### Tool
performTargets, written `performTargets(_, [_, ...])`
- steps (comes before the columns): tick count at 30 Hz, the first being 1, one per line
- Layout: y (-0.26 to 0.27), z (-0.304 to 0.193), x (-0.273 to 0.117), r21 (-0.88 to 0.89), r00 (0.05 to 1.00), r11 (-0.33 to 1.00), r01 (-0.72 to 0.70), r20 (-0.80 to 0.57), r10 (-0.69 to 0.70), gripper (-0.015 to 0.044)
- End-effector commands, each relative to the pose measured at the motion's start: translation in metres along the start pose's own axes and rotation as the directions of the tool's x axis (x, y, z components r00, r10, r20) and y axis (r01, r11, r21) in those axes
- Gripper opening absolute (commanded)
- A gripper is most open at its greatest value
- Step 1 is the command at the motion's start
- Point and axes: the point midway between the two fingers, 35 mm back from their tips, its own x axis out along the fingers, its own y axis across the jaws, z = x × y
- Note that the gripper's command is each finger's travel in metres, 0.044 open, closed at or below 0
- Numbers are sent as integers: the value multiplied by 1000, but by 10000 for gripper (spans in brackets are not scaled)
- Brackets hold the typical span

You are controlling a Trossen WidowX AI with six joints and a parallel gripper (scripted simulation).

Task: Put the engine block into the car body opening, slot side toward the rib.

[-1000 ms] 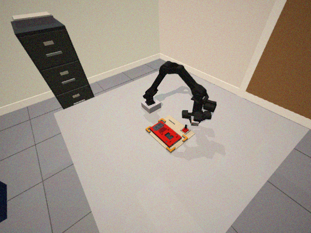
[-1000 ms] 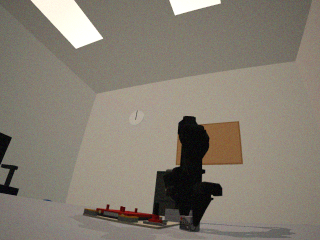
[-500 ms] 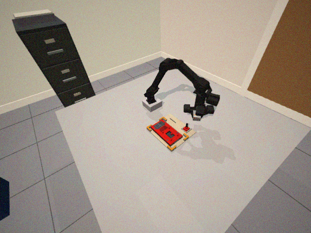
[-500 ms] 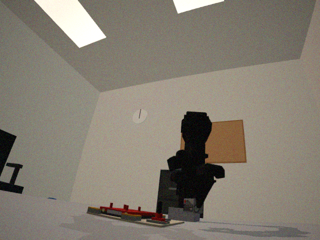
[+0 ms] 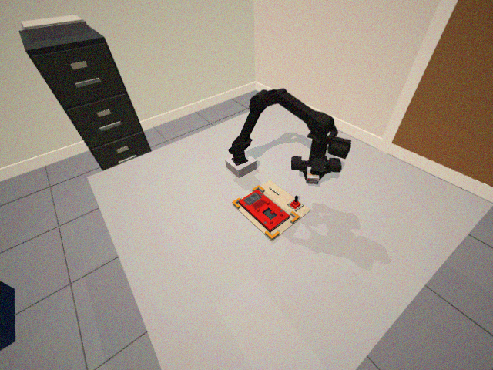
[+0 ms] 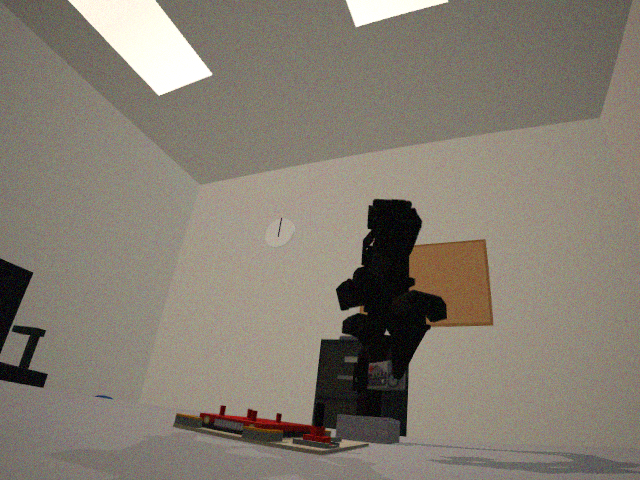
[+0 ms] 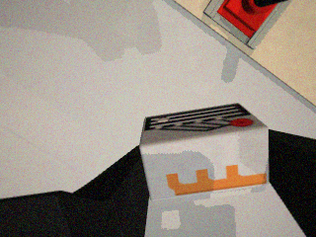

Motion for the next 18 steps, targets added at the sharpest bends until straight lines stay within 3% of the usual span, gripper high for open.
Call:
performTargets(1, [-1, 1, -16, -2, 1000, 1000, -6, 5, 6, 0])
performTargets(10, [-6, -1, -39, -2, 1000, 1000, -5, 5, 5, 0])
performTargets(18, [-5, -2, -19, -2, 1000, 1000, -5, 5, 5, 0])
